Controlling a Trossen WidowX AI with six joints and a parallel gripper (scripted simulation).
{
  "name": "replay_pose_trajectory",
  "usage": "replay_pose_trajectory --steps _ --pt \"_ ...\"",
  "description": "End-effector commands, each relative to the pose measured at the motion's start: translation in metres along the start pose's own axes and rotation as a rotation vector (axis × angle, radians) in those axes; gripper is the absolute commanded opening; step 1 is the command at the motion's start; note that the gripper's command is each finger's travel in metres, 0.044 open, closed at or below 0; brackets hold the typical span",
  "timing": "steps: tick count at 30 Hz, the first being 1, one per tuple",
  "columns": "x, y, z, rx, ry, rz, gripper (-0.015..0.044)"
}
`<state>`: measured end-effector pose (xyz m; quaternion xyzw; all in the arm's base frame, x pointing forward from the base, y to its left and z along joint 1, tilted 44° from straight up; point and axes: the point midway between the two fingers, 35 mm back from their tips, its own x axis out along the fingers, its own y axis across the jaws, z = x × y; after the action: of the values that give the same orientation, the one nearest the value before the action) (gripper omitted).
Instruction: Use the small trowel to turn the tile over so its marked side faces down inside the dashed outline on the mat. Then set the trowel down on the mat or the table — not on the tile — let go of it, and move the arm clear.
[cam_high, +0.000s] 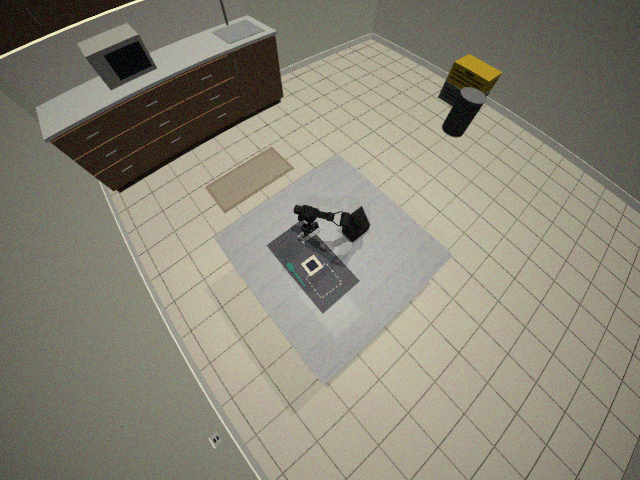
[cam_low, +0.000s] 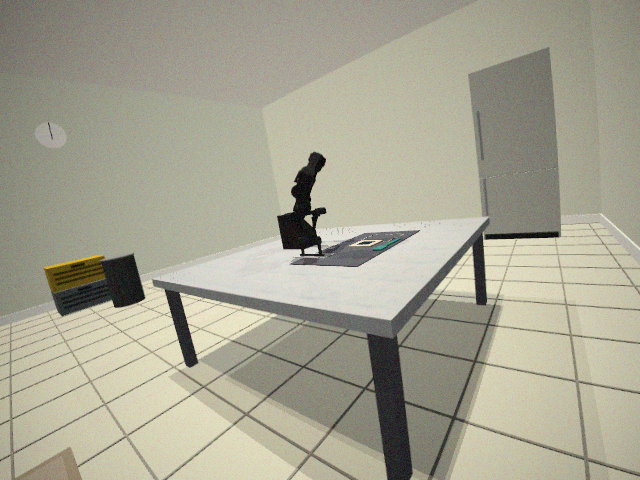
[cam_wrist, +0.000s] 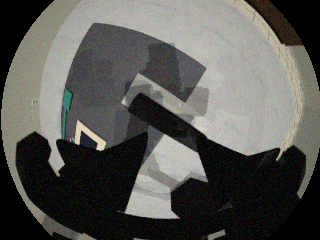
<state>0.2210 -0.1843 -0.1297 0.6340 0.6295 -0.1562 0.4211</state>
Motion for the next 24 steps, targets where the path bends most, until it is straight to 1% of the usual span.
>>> replay_pose_trajectory --steps 1,24 --pt "0.0000 -0.0004 0.0002 -0.141 0.000 -0.004 0.0270" --pt "0.0003 0.0001 0.0011 -0.937 0.001 -0.003 0.0270"
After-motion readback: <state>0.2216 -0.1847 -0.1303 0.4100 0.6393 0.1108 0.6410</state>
